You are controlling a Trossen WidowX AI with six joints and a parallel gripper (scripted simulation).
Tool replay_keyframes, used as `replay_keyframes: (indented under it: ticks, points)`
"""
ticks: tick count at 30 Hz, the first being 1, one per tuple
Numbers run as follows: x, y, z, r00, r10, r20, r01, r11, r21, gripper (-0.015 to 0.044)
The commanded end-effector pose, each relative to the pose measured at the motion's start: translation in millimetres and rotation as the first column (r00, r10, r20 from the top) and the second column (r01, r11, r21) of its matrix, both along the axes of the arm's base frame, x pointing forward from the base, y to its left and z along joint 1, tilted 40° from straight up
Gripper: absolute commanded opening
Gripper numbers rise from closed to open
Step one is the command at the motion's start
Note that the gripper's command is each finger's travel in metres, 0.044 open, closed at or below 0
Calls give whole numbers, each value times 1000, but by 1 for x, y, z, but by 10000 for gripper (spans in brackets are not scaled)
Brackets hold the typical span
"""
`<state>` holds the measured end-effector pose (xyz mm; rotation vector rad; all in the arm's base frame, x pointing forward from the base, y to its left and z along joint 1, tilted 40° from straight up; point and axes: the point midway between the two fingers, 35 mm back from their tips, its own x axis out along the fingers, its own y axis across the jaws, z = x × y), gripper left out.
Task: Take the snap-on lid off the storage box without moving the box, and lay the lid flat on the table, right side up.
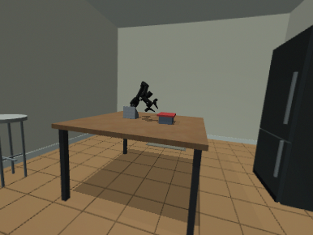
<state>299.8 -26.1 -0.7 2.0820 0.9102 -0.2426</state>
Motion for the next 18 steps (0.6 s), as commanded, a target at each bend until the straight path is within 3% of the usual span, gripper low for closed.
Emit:
replay_keyframes:
  ticks: [1, 18]
  points:
    - [5, 3, -3, 1000, -1, -4, 1, 1000, -2, 235]
    - [25, 16, -16, 1000, 0, -5, 0, 1000, -2, 235]
